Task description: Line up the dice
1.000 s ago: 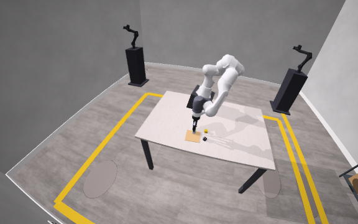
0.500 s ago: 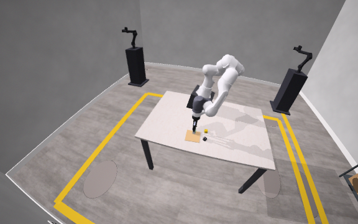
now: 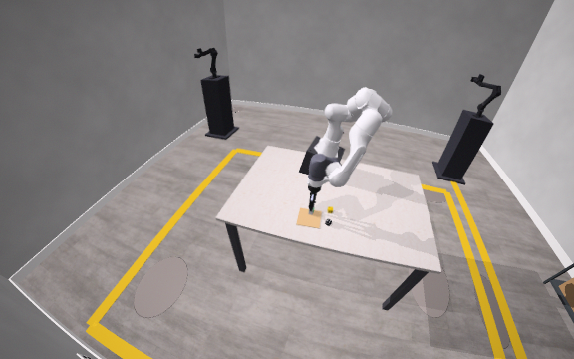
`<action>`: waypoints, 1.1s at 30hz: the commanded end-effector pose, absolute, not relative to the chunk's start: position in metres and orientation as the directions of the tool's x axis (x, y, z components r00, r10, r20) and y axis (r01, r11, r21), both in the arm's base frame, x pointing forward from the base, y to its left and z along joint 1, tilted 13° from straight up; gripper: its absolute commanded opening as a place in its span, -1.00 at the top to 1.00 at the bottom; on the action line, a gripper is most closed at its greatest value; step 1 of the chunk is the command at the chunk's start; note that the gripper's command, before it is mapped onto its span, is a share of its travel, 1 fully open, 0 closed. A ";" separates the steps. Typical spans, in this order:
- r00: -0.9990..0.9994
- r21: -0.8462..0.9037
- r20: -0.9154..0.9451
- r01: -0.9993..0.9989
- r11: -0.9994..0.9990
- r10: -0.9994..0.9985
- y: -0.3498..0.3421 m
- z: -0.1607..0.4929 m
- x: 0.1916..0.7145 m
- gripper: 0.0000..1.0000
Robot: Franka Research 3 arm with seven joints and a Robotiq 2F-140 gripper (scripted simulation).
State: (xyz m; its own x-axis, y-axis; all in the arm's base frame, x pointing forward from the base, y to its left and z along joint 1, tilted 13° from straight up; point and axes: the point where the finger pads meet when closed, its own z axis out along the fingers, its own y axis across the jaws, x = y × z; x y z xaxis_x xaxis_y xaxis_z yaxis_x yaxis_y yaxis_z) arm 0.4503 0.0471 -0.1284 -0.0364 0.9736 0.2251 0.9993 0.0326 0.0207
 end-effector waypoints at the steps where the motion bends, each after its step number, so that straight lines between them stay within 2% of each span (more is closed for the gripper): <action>1: -0.038 0.023 0.224 0.999 0.034 0.974 0.046 -0.129 0.451 0.68; 4: -0.038 0.023 0.224 0.999 0.034 0.974 0.046 -0.129 0.451 0.68; 17: -0.038 0.023 0.224 0.999 0.034 0.974 0.046 -0.129 0.451 0.44; 33: -0.038 0.023 0.224 0.999 0.034 0.974 0.045 -0.124 0.451 0.44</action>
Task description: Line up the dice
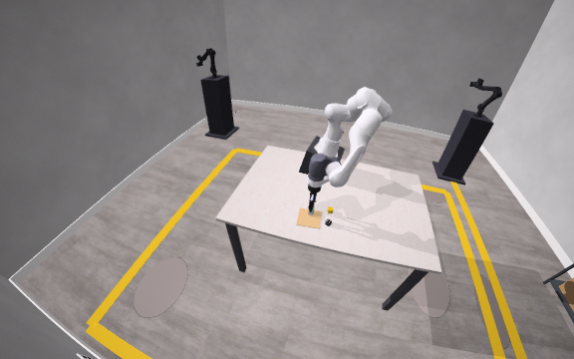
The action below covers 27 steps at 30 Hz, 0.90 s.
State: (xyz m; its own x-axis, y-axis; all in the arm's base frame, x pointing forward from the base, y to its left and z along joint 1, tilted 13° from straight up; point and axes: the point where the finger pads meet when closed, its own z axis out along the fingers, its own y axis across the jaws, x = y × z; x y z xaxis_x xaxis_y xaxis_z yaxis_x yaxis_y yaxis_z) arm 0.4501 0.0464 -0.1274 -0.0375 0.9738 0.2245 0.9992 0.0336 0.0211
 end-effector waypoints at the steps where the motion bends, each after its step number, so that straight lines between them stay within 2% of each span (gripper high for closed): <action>1: -0.038 0.023 0.224 0.999 0.034 0.974 0.045 -0.121 0.451 0.44; 18: -0.038 0.023 0.224 0.999 0.034 0.974 0.029 -0.052 0.450 0.44; 27: -0.038 0.023 0.224 0.999 0.034 0.974 0.026 -0.041 0.450 0.44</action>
State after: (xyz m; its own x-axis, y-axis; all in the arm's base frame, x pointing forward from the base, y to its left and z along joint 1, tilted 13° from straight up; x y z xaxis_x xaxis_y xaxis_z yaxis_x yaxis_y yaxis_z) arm 0.4528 0.0254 -0.0429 -0.0738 0.9723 0.2218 0.9969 0.0658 0.0430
